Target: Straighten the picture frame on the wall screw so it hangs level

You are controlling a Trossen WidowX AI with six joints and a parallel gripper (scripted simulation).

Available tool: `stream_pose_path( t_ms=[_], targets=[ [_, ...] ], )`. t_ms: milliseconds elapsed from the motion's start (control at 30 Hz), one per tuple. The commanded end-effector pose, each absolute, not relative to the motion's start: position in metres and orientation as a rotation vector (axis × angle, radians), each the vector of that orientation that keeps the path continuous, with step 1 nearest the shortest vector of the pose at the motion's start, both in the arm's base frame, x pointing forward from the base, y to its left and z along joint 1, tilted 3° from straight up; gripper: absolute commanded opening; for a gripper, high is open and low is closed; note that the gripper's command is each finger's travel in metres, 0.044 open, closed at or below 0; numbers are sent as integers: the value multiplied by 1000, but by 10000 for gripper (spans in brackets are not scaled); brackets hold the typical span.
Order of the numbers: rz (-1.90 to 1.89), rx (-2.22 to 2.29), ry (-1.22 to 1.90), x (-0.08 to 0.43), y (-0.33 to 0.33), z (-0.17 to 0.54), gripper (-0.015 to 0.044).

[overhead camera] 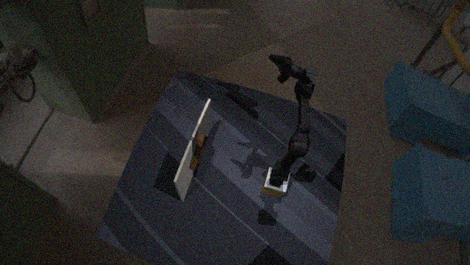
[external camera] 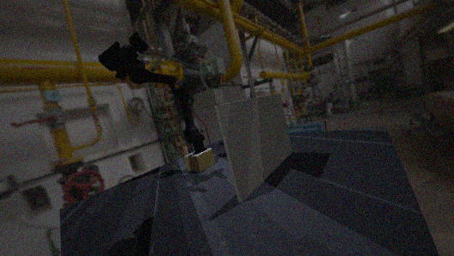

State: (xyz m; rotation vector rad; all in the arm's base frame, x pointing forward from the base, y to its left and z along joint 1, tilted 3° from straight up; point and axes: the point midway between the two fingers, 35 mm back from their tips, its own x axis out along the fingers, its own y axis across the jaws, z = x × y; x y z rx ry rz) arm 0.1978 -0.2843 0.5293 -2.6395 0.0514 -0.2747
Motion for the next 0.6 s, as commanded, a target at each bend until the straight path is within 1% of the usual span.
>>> stream_pose_path(
  t_ms=[0, 67, 133, 167, 367, 567],
  targets=[
    [-275, -2632, 44, 199, -281, 529, 374],
    [-280, -2553, -7, 207, -262, 530, 321],
    [-301, -2383, -57, 223, -242, 529, 269],
    [-307, -2297, -80, 230, -232, 528, 260],
    [-292, -1749, -195, 260, -170, 513, 260],
    [-205, -1140, -252, 272, -105, 478, 260]
  ],
)
